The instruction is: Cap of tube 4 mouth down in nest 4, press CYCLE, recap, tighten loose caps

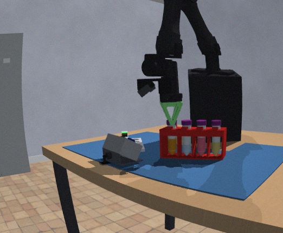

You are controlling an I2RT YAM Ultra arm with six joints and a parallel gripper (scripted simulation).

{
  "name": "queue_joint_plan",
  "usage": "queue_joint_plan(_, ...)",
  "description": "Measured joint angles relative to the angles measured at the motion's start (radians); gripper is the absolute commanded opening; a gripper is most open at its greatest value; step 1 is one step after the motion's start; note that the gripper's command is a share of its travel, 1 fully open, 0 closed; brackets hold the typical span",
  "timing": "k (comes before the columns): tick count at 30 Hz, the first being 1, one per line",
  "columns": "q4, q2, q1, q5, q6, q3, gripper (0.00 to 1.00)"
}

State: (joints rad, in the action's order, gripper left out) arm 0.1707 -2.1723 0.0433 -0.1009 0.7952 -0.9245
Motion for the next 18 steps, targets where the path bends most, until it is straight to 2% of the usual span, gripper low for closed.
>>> queue_joint_plan(11, 0.0, 0.001, 0.0, 0.0, 0.021, 0.0, 0.49)
queue_joint_plan(18, 0.024, 0.047, 0.003, 0.0, 0.019, 0.007, 0.49)
